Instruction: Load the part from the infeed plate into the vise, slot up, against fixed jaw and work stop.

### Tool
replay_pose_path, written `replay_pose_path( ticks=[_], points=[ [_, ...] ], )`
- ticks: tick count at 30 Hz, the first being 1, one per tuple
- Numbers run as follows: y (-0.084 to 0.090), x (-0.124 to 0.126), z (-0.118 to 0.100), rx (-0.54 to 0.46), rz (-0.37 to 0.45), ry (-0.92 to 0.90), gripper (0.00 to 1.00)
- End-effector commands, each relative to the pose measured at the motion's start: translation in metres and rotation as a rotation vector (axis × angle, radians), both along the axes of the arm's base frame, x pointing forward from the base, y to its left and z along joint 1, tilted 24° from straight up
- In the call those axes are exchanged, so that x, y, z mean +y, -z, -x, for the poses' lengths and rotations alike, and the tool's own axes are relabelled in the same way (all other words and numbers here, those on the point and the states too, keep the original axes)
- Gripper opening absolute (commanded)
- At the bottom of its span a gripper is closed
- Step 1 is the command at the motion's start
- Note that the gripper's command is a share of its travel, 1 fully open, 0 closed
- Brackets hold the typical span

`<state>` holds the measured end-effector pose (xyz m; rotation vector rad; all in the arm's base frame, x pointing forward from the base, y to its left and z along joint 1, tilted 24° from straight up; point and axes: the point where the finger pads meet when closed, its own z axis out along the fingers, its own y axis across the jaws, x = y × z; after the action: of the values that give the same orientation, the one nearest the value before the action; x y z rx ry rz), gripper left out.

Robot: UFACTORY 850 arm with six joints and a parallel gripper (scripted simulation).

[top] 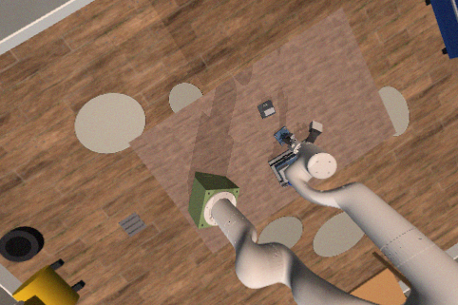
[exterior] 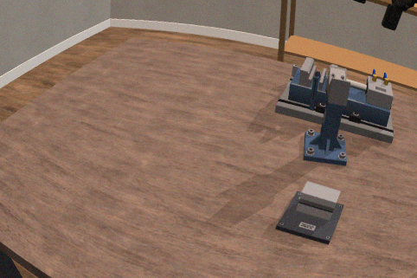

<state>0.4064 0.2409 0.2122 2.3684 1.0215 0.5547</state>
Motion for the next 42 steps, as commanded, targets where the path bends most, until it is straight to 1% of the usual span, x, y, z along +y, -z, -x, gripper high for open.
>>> replay_pose_path(
  ticks=[1, 3, 5, 6, 7, 8, 9, 10, 11, 12, 13, 14, 15, 16, 18, 20, 22, 24, 25, 28, 31, 36, 37, 42],
  points=[
    [0.002, 0.006, -0.003, 0.033, 0.024, -0.02, 1.0],
    [0.012, 0.023, -0.009, 0.096, 0.075, -0.105, 1.0],
    [0.012, 0.023, -0.009, 0.096, 0.075, -0.105, 1.0],
    [0.017, 0.032, -0.012, 0.128, 0.1, -0.152, 1.0],
    [0.017, 0.032, -0.012, 0.128, 0.1, -0.152, 1.0],
    [0.023, 0.042, -0.015, 0.161, 0.124, -0.199, 1.0],
    [0.023, 0.042, -0.015, 0.161, 0.124, -0.199, 1.0],
    [0.028, 0.051, -0.018, 0.193, 0.146, -0.247, 1.0],
    [0.028, 0.051, -0.018, 0.193, 0.146, -0.247, 1.0],
    [0.034, 0.061, -0.021, 0.224, 0.168, -0.296, 1.0],
    [0.034, 0.061, -0.021, 0.224, 0.168, -0.296, 1.0],
    [0.041, 0.07, -0.024, 0.254, 0.187, -0.344, 1.0],
    [0.041, 0.07, -0.024, 0.254, 0.187, -0.344, 1.0],
    [0.047, 0.079, -0.026, 0.281, 0.205, -0.391, 1.0],
    [0.047, 0.079, -0.026, 0.281, 0.205, -0.391, 1.0],
    [0.058, 0.095, -0.03, 0.329, 0.235, -0.477, 1.0],
    [0.058, 0.095, -0.03, 0.329, 0.235, -0.477, 1.0],
    [0.068, 0.109, -0.033, 0.367, 0.258, -0.55, 1.0],
    [0.068, 0.109, -0.033, 0.367, 0.258, -0.55, 1.0],
    [0.078, 0.123, -0.037, 0.404, 0.28, -0.627, 1.0],
    [0.083, 0.129, -0.038, 0.42, 0.289, -0.662, 1.0],
    [0.084, 0.13, -0.038, 0.422, 0.291, -0.668, 1.0],
    [0.084, 0.13, -0.038, 0.422, 0.291, -0.668, 0.89],
    [0.084, 0.13, -0.038, 0.422, 0.291, -0.668, 0.89]
  ],
)
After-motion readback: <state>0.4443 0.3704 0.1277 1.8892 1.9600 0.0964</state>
